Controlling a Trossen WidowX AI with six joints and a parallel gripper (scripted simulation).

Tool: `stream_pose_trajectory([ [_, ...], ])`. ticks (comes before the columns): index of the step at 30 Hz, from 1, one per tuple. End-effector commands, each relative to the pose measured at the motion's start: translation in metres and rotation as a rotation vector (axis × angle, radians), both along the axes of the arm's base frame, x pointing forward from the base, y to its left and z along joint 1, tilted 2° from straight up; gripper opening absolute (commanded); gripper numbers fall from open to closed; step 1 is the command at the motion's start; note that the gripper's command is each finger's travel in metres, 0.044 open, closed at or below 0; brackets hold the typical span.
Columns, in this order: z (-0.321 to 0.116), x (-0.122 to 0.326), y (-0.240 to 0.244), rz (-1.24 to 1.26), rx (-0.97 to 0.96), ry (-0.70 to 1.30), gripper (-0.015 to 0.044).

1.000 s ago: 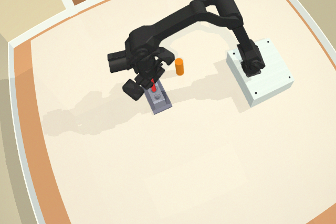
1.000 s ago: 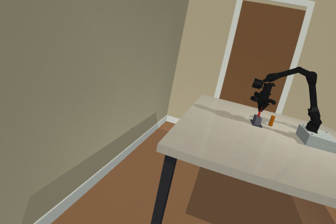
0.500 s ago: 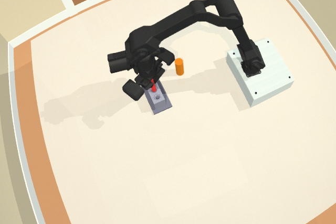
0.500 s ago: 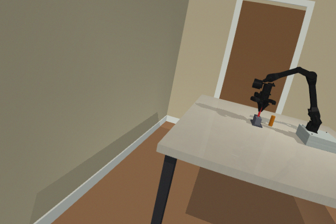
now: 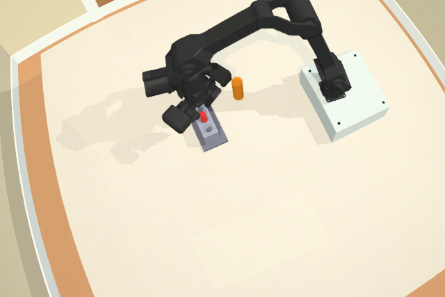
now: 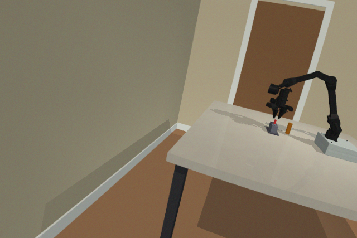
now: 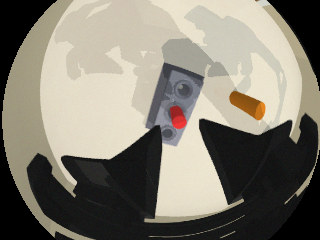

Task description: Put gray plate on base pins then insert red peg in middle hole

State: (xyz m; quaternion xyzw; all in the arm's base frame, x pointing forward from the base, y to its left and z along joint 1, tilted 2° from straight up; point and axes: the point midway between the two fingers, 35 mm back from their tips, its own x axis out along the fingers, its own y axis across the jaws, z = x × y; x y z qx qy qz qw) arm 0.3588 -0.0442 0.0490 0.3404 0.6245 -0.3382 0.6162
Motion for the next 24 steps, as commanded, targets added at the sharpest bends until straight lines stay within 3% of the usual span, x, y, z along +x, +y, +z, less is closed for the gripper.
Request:
stream_pose_trajectory([
  [1, 0.000, 0.000, 0.000, 0.000, 0.000, 0.000, 0.0150],
  [24, 0.016, -0.001, 0.004, 0.006, -0.004, 0.003, 0.0150],
])
